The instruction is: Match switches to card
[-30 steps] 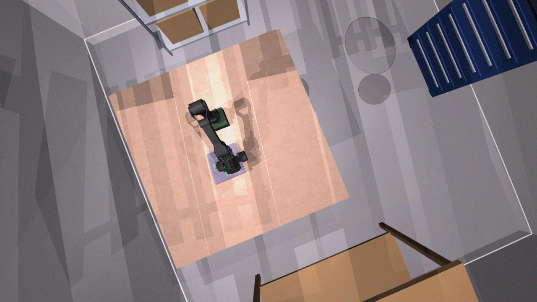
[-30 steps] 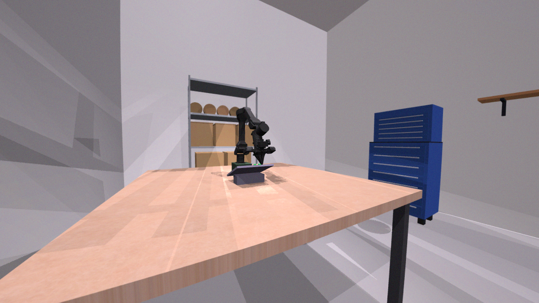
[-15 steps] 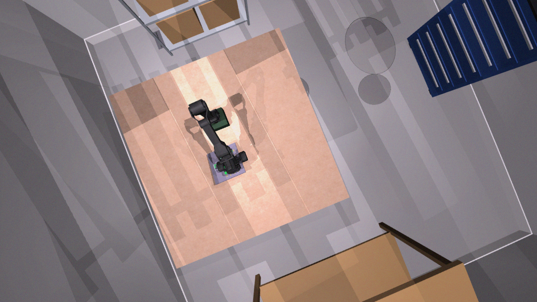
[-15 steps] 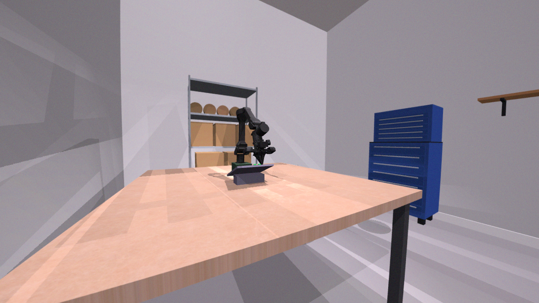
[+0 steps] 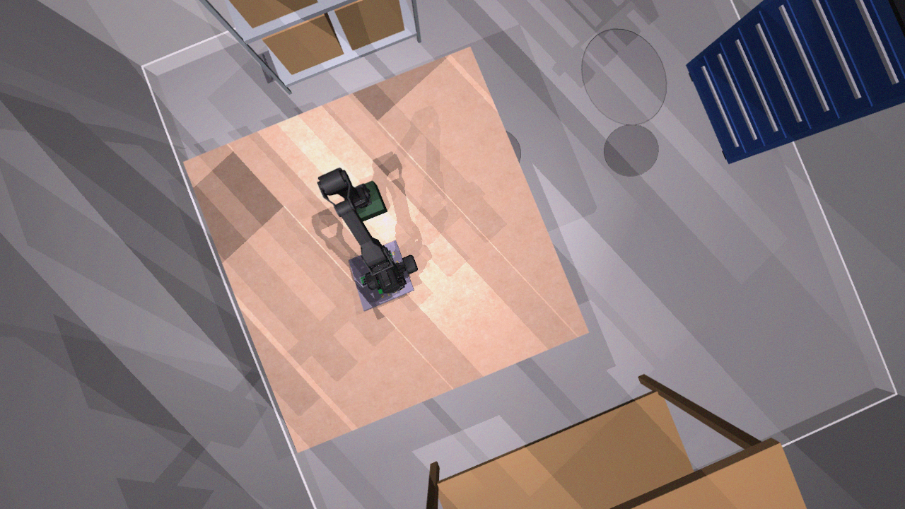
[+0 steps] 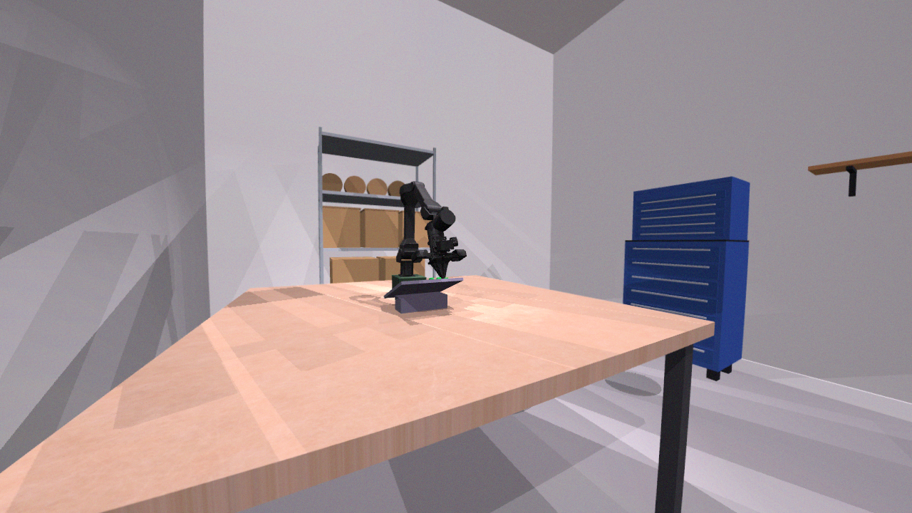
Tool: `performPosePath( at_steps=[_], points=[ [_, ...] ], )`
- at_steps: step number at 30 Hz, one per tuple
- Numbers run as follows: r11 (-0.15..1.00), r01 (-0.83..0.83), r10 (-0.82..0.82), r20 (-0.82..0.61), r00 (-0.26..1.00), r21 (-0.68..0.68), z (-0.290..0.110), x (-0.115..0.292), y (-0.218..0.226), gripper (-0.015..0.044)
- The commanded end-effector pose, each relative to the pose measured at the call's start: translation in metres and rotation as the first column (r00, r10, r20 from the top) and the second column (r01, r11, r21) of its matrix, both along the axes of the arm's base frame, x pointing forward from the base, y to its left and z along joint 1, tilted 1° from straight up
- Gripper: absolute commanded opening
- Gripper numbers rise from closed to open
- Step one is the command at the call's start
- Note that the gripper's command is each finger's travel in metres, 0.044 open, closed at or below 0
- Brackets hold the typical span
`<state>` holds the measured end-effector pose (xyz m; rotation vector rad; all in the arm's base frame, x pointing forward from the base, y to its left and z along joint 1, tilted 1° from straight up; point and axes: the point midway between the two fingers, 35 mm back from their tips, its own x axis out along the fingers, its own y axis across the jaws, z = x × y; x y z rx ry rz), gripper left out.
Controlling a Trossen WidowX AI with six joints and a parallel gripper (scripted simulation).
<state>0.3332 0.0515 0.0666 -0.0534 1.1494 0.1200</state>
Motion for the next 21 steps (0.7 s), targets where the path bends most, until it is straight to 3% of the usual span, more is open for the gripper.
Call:
performPosePath(
  at_steps=[1, 4, 9, 15, 21],
  points=[
    [1.000, 0.004, -0.004, -0.001, 1.000, -0.002, -0.001, 0.000, 0.000, 0.0000],
    [1.000, -0.004, 0.004, -0.001, 1.000, -0.001, 0.006, -0.002, 0.000, 0.0000],
    [1.000, -0.002, 0.002, -0.024, 1.000, -0.005, 0.054, -0.021, -0.004, 0.0000],
    [1.000, 0.004, -0.004, -0.028, 1.000, -0.006, 0.060, -0.022, -0.006, 0.0000],
    [1.000, 0.004, -0.004, -0.026, 1.000, -0.011, 0.066, 0.000, -0.055, 0.0000]
  ],
)
